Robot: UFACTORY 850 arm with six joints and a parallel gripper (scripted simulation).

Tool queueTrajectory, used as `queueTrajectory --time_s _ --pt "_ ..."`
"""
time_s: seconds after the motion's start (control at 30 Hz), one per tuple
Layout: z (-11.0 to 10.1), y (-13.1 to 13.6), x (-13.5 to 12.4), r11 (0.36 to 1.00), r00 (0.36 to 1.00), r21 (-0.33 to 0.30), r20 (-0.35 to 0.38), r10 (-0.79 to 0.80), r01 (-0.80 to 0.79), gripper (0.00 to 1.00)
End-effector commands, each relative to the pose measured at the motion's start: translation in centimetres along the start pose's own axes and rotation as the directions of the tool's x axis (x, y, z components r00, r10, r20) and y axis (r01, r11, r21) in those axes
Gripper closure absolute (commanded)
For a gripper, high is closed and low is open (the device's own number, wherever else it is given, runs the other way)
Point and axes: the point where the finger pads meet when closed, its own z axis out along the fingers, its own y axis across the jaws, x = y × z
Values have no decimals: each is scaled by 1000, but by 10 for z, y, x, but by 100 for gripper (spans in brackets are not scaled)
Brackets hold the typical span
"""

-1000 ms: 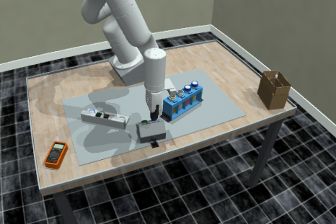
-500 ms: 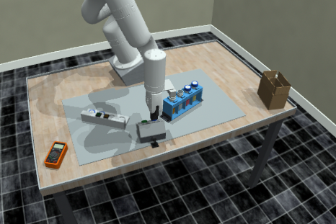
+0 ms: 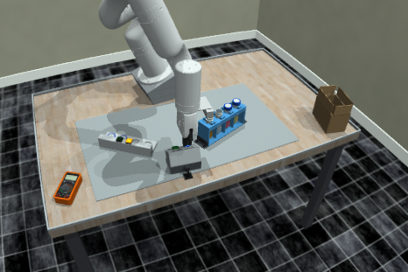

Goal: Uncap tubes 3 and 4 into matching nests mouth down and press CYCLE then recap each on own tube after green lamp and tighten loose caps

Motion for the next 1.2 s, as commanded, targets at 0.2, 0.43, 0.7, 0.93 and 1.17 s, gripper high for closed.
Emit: queueTrajectory --time_s 0.2,0.43,0.7,0.93,1.17 --pt "-21 1 0 1000 1000 -2 0 1 -1 100" --pt "-31 1 0 1000 1000 -2 0 1 -1 100" --pt "-30 -1 -16 986 986 -2 0 -165 165 0" --pt "-28 -6 -49 878 878 -2 1 -479 479 0" --pt "-25 -11 -82 673 673 -1 1 -740 740 0"
